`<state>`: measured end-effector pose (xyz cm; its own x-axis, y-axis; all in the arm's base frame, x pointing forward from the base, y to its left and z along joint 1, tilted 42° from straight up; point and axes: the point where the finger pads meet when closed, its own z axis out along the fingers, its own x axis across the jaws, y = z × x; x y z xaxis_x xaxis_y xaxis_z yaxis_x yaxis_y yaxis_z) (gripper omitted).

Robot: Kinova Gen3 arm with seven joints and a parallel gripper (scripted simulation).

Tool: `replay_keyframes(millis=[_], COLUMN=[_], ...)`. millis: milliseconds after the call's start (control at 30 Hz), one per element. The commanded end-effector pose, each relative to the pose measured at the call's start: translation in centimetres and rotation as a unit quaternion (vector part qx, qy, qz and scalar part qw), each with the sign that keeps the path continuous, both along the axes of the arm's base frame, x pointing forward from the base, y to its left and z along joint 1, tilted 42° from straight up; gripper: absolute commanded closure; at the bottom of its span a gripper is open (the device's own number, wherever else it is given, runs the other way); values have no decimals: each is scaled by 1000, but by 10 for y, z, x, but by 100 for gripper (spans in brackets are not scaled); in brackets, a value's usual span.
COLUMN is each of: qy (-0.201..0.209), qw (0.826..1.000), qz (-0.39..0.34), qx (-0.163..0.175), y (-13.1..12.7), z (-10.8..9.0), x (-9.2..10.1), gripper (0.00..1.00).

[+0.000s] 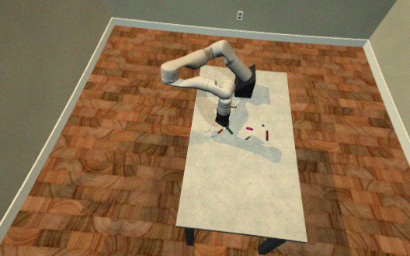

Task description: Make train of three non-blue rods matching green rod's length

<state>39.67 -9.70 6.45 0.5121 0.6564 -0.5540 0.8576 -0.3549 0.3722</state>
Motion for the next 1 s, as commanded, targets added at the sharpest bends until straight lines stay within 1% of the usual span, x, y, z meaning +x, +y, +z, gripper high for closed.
replay_keyframes(millis=[0, 400, 433, 967], qy=[-13, -24, -24, -24], qw=[1000, 999, 999, 999], qz=[-12, -25, -25, -25], qx=[-1, -1, -1, -1], y=[-6, -9, -9, -9], z=[6, 8, 8, 8], x=[1, 2, 2, 2], gripper=[0, 0, 46, 46])
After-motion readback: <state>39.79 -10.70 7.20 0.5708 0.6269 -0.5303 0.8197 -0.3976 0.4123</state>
